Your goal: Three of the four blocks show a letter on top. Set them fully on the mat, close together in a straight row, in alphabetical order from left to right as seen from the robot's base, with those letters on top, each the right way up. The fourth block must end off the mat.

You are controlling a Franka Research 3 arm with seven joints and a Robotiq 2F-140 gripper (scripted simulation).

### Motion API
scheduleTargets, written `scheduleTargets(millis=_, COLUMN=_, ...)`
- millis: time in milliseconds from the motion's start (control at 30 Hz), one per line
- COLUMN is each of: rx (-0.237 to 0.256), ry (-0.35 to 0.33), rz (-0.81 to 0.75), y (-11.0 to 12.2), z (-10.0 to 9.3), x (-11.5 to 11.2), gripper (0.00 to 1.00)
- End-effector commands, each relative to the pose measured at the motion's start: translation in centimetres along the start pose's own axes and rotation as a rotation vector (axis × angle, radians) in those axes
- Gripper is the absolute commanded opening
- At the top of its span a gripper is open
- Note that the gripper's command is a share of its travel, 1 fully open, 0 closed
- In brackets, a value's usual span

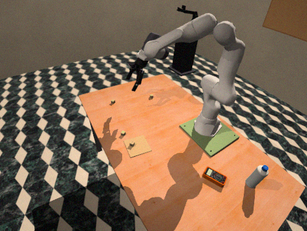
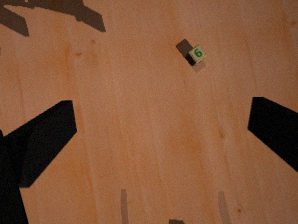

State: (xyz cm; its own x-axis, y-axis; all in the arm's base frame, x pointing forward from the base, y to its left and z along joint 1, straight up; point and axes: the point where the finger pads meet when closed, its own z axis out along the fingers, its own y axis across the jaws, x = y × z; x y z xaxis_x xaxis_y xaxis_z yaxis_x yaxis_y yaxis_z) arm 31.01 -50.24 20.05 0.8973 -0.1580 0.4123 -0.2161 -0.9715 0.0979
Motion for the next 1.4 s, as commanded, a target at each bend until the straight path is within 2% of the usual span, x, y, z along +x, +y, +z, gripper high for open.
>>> scheduleTargets(millis=0, rx=0.047, ry=-0.002, rz=-0.131, y=-0.4, z=-0.2, x=-0.7, gripper=1.00)
scheduleTargets(millis=133, rx=0.052, ry=-0.003, rz=-0.141, y=-0.4, z=-0.1, x=-0.8, gripper=1.00)
scheduleTargets(millis=200, rx=0.066, ry=-0.014, rz=-0.145, y=2.7, z=-0.7, x=-5.8, gripper=1.00)
scheduleTargets(millis=333, rx=0.086, ry=-0.029, rz=-0.136, y=5.1, z=-0.9, x=-11.6, gripper=1.00)
scheduleTargets(millis=433, rx=0.067, ry=-0.028, rz=-0.116, y=5.4, z=-1.6, x=-11.0, gripper=1.00)
scheduleTargets(millis=567, rx=0.079, ry=-0.028, rz=-0.129, y=5.3, z=-1.2, x=-11.5, gripper=1.00)
scheduleTargets(millis=633, rx=0.105, ry=-0.040, rz=-0.130, y=6.2, z=-0.8, x=-15.6, gripper=1.00)
scheduleTargets(millis=700, rx=0.105, ry=-0.040, rz=-0.130, y=6.2, z=-0.8, x=-15.6, gripper=1.00)
scheduleTargets(millis=800, rx=0.133, ry=-0.055, rz=-0.122, y=6.8, z=-0.3, x=-20.3, gripper=1.00)
scheduleTargets(millis=867, rx=0.145, ry=-0.060, rz=-0.119, y=6.9, z=0.0, x=-22.1, gripper=1.00)
scheduleTargets(millis=967, rx=0.152, ry=-0.063, rz=-0.118, y=6.9, z=0.1, x=-22.9, gripper=1.00)
scheduleTargets(millis=1367, rx=0.152, ry=-0.063, rz=-0.118, y=6.9, z=0.1, x=-23.0, gripper=1.00)
